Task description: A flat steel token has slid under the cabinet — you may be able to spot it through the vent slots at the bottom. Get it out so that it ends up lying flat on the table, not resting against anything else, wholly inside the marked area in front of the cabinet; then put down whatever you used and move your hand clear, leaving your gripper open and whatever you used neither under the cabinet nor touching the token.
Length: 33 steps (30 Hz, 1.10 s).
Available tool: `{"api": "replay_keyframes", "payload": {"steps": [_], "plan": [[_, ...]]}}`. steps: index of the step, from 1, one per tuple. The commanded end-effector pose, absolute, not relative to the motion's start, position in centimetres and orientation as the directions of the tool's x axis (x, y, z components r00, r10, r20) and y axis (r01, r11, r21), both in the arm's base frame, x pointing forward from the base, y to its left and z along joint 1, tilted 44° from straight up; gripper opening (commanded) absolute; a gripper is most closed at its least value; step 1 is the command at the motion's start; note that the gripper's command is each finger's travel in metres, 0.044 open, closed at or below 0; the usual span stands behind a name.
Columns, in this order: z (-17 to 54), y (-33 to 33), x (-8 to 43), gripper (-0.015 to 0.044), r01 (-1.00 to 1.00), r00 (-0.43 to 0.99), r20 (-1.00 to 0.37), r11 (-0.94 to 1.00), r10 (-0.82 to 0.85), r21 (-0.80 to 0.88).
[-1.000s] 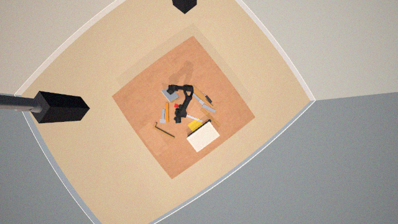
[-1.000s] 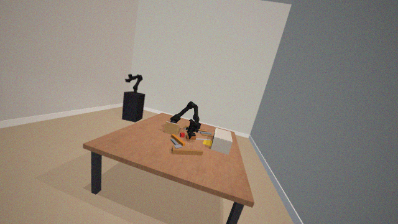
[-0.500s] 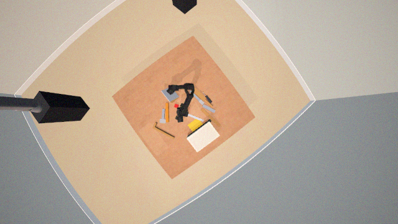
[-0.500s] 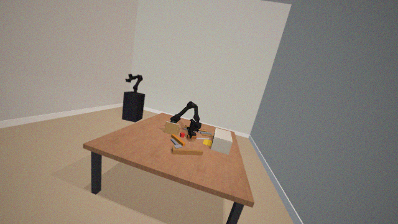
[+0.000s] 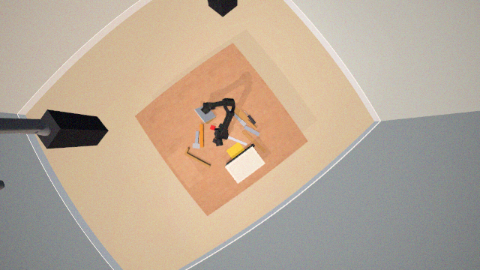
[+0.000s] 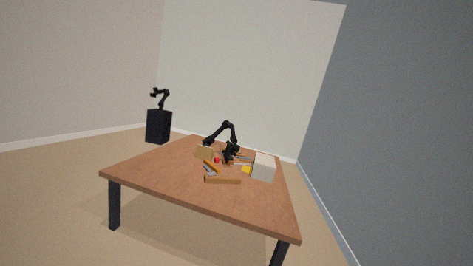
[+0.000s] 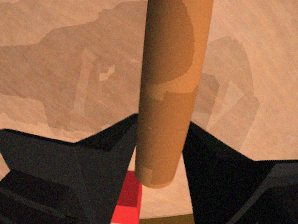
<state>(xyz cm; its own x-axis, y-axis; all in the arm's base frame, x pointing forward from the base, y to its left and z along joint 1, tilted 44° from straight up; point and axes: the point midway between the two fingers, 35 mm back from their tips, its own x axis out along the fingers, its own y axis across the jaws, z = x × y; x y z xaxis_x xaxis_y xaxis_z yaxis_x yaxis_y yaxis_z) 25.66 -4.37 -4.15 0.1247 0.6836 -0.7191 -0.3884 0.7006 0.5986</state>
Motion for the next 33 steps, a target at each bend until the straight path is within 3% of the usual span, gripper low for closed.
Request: {"api": "replay_keyframes", "payload": {"steps": [1,33], "plan": [[-3.7,-4.2,25.7,0.0000,-0.390,0.132,-0.719,0.703,0.682,0.595],[-1.4,-1.7,25.7,0.0000,-0.389,0.131,-0.718,0.702,0.683,0.597]]}}
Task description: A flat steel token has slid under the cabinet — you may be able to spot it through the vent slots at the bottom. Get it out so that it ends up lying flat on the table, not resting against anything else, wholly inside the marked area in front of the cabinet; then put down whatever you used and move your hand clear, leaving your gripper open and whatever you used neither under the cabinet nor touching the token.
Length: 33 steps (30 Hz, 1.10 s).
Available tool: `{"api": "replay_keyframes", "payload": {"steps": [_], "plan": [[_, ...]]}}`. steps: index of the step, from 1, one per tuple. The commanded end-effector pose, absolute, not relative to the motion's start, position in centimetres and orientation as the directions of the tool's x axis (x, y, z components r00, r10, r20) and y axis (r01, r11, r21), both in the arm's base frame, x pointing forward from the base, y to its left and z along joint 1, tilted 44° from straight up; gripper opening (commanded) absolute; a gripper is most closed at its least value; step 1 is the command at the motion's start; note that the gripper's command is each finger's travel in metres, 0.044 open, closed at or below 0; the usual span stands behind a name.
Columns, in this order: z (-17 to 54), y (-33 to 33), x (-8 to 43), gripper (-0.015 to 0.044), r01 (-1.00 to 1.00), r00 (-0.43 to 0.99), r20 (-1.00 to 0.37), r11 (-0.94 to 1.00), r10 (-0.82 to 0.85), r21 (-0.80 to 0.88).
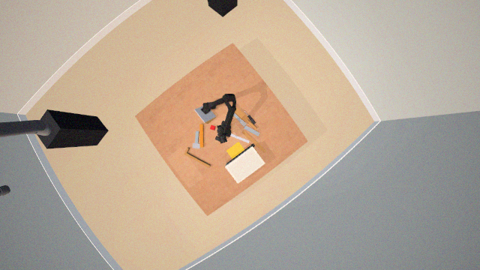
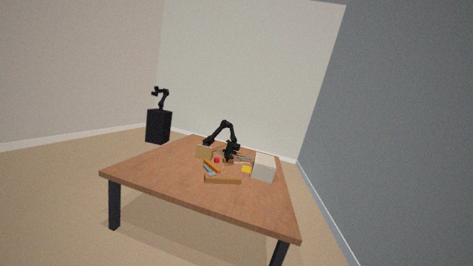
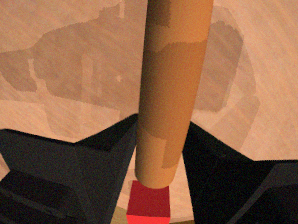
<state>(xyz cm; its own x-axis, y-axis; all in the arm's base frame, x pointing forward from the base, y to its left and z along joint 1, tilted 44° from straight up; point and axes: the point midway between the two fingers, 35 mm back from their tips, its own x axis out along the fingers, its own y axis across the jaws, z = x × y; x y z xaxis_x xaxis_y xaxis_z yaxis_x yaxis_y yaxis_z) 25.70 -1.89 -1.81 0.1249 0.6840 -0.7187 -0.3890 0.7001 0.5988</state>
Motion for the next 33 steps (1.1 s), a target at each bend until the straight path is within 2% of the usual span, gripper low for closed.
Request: {"api": "replay_keyframes", "payload": {"steps": [1,33], "plan": [[-1.4,-1.7,25.7,0.0000,-0.389,0.131,-0.718,0.702,0.683,0.597],[0.5,0.4,25.8,0.0000,-0.389,0.131,-0.717,0.701,0.685,0.598]]}}
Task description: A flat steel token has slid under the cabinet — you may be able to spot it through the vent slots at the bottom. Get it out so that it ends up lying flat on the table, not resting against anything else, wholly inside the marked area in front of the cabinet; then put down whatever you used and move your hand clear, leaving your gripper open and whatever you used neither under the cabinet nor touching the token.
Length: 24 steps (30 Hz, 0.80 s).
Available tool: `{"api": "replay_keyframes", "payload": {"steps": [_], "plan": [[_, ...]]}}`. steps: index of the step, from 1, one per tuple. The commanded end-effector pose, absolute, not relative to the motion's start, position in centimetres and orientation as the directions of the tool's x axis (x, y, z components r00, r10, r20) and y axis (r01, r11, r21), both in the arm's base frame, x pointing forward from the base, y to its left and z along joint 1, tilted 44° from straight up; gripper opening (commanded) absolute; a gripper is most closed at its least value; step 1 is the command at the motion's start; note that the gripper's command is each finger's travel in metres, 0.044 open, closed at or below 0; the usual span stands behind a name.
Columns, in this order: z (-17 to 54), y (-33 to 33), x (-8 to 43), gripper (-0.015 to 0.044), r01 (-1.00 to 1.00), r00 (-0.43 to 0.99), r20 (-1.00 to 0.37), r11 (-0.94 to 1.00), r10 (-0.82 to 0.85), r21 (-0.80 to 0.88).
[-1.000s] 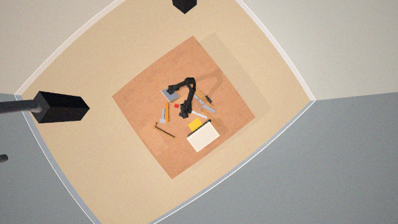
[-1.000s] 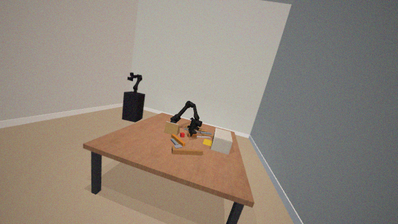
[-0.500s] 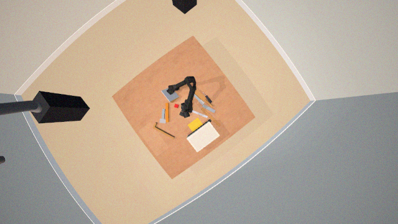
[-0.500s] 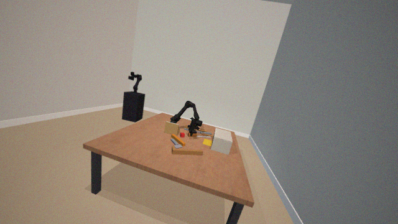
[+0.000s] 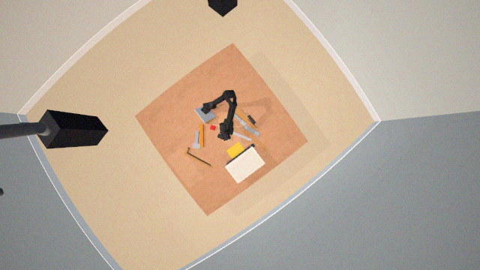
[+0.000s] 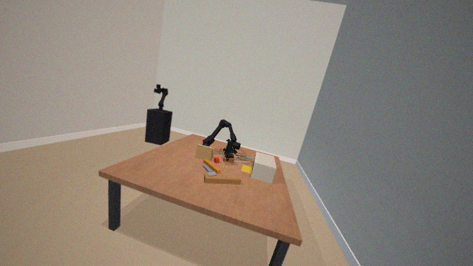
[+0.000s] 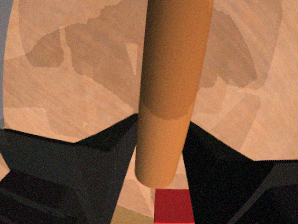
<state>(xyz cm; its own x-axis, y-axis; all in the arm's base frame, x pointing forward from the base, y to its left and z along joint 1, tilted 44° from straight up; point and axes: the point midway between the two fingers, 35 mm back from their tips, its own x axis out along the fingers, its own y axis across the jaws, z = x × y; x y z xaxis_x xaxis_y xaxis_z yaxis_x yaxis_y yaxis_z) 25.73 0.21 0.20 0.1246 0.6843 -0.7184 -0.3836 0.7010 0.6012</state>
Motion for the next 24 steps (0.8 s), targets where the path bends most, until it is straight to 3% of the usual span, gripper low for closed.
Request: {"api": "replay_keyframes", "payload": {"steps": [1,24], "plan": [[0.6,0.4,25.8,0.0000,-0.389,0.131,-0.717,0.701,0.685,0.598],[2.1,2.1,25.6,0.0000,-0.389,0.131,-0.716,0.700,0.685,0.599]]}}
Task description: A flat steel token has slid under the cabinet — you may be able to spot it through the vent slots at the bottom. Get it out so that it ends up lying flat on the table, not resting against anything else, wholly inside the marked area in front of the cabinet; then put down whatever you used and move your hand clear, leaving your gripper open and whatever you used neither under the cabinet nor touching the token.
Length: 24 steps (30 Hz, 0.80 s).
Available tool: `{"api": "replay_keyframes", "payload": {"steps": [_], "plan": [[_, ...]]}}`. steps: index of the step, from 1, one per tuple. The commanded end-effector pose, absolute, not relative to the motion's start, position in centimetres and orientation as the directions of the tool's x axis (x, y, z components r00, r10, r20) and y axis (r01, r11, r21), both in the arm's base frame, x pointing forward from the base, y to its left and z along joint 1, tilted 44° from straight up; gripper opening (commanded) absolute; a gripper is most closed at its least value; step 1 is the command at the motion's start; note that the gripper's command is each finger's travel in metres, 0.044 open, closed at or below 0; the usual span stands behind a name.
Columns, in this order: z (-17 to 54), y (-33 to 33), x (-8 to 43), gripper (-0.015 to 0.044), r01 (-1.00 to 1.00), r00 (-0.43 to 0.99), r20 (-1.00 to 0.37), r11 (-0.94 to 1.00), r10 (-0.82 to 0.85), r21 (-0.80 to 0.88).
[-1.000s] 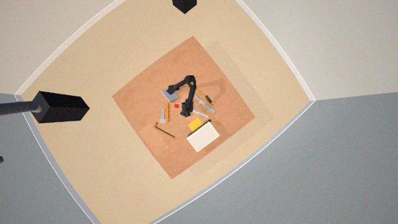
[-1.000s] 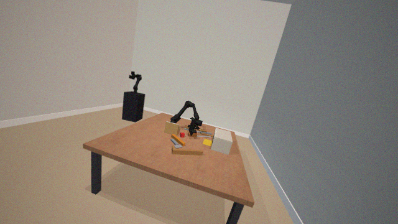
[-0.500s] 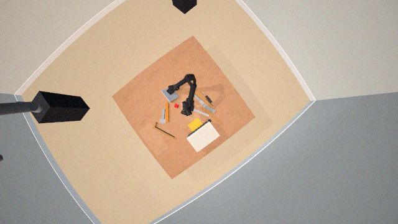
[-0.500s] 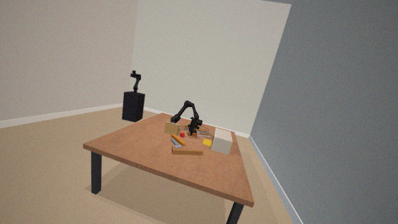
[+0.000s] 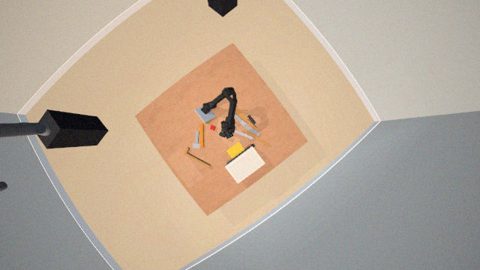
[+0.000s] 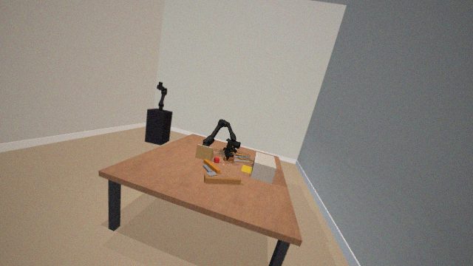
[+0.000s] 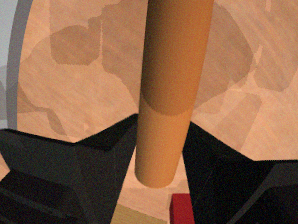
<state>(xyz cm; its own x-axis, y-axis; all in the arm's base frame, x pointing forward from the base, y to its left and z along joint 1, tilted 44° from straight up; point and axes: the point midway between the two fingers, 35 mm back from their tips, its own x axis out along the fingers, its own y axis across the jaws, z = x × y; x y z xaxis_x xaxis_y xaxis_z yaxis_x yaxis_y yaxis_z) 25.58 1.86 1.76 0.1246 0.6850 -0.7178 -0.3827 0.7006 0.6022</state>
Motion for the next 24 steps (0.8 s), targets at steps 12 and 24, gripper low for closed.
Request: {"api": "replay_keyframes", "payload": {"steps": [12,24], "plan": [[2.9,2.9,25.5,0.0000,-0.389,0.131,-0.716,0.700,0.686,0.599],[3.2,3.2,25.4,0.0000,-0.389,0.131,-0.716,0.699,0.686,0.599]]}}
